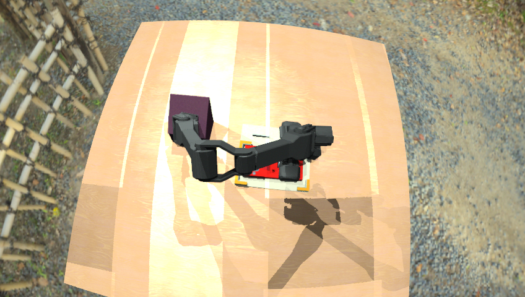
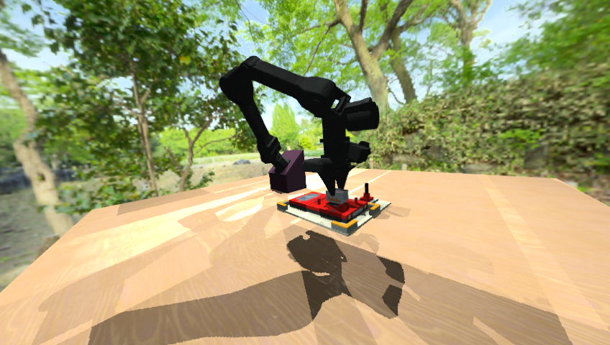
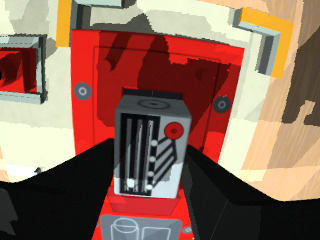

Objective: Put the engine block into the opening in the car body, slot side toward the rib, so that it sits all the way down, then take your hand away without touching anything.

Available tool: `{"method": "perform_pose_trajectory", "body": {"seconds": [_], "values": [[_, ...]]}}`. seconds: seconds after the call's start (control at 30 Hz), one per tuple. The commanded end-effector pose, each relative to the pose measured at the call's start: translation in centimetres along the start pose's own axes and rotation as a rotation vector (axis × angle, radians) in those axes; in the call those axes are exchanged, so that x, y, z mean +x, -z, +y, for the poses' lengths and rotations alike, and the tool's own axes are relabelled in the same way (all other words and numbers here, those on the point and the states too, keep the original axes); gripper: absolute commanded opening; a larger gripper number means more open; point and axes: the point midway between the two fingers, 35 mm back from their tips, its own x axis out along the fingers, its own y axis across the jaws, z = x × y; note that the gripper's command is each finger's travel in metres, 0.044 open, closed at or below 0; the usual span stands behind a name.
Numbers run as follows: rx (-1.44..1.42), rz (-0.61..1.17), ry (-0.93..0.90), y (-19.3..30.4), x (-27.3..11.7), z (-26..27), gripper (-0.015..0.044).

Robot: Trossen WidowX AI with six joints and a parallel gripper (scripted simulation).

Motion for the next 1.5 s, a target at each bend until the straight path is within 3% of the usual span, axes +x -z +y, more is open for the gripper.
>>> {"method": "perform_pose_trajectory", "body": {"seconds": [0.0, 1.47], "values": [[-0.006, 0.000, 0.003, 0.00, 0.14, -0.02, 0.0159], [-0.005, 0.000, 0.003, 0.03, 1.08, -0.02, 0.0159]]}}
